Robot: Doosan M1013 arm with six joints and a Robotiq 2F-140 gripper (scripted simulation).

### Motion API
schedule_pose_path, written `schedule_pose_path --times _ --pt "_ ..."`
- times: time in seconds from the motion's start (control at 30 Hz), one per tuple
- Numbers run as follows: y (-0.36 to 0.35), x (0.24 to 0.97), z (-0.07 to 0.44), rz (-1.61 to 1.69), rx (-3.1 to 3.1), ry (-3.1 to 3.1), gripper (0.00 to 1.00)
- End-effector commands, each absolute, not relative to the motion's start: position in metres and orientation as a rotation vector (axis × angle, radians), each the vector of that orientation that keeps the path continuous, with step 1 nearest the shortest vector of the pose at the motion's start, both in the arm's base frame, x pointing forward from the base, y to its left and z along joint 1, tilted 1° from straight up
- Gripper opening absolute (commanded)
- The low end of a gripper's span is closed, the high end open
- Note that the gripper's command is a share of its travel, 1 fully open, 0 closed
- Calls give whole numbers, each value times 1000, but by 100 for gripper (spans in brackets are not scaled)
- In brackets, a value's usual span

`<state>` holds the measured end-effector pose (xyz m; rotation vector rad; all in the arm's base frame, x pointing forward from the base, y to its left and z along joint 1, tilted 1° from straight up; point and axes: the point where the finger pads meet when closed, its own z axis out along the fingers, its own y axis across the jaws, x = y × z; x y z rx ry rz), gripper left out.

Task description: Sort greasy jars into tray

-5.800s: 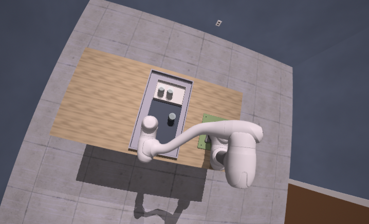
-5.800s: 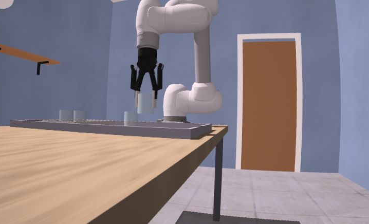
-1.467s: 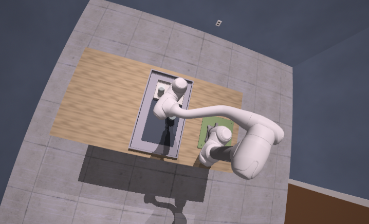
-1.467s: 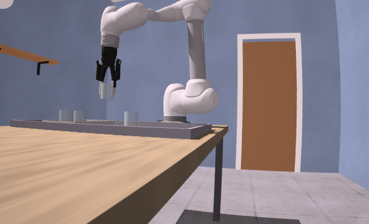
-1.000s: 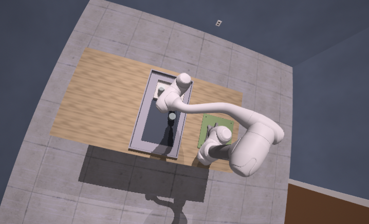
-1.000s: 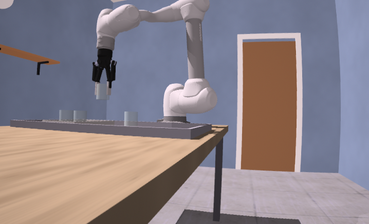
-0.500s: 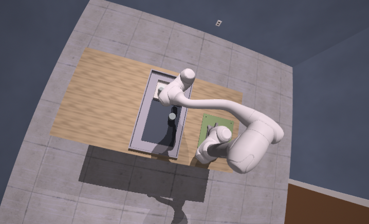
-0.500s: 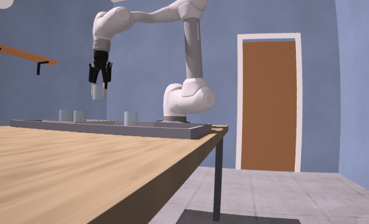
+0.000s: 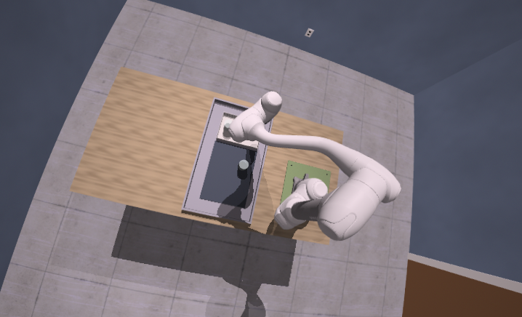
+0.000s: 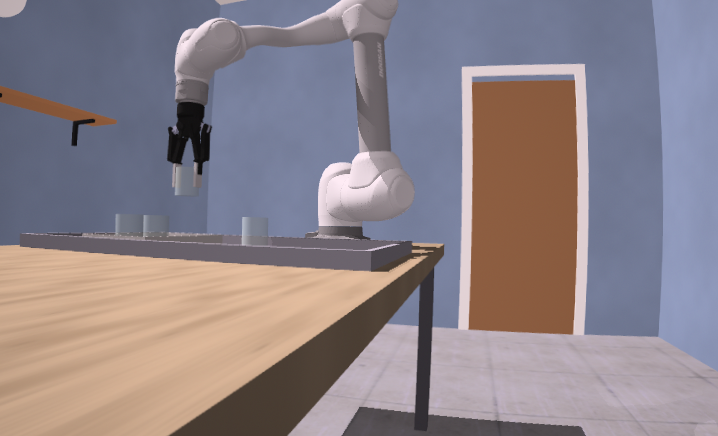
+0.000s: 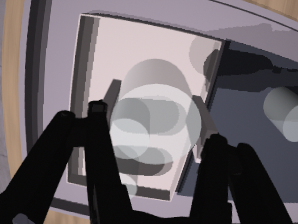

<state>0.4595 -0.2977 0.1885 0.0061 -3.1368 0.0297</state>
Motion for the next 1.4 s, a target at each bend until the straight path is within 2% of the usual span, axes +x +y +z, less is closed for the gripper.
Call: schedule_pose_path --times 0.0,0.6,1.37 --pt "-313 456 189 25 13 -3142 0" --pt "-315 459 192 25 13 -3142 0" --pt "-316 459 142 25 13 -3142 0"
